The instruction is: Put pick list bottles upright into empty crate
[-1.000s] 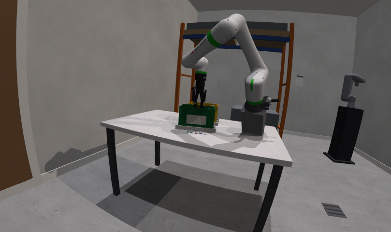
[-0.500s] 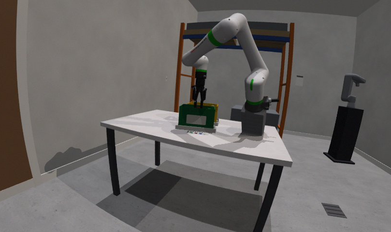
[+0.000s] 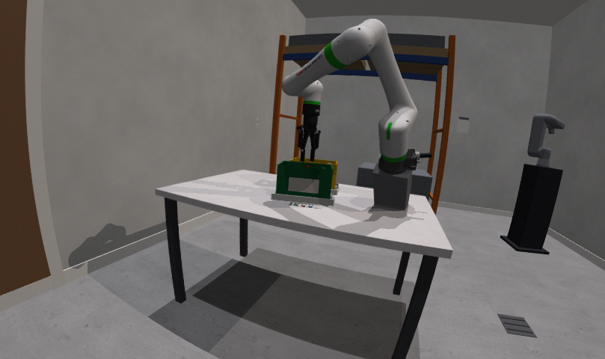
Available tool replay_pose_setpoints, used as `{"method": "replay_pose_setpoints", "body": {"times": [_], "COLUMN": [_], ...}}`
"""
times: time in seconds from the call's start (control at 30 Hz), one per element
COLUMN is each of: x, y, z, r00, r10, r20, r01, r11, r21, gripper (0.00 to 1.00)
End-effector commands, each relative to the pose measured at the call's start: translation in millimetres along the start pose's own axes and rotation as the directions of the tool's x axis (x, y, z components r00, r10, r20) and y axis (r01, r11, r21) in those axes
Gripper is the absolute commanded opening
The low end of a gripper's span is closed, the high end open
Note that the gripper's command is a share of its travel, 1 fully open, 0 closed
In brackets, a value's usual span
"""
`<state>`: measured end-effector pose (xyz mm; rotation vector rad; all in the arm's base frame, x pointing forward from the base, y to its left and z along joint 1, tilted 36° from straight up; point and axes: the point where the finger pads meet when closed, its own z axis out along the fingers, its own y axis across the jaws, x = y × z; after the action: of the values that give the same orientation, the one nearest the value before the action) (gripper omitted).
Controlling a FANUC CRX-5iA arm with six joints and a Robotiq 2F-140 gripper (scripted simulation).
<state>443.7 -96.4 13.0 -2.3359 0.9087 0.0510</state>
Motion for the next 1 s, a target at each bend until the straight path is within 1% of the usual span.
{"method": "replay_pose_setpoints", "body": {"times": [0.0, 0.17, 0.23, 0.43, 0.47, 0.73, 0.8, 0.97], "x": [0, 0, 0, 0, 0, 36, 36, 58], "y": [0, 0, 0, 0, 0, 21, 21, 33], "z": [-7, -21, -21, -36, -36, -37, -37, -37], "r00": [1.0, 1.0, 1.0, 1.0, 1.0, 1.0, 1.0, 1.0], "r10": [0.0, 0.0, 0.0, 0.0, 0.0, 0.0, 0.0, 0.0], "r20": [-0.001, -0.001, -0.001, -0.001, -0.001, -0.001, -0.001, -0.001], "r01": [0.0, 0.0, 0.0, 0.0, 0.0, 0.0, 0.0, 0.0], "r11": [1.0, 1.0, 1.0, 1.0, 1.0, 1.0, 1.0, 1.0], "r21": [0.0, 0.0, 0.0, 0.0, 0.0, 0.0, 0.0, 0.0], "gripper": [0.44, 0.44, 0.44, 0.44, 0.44, 0.44, 0.44, 0.44]}}
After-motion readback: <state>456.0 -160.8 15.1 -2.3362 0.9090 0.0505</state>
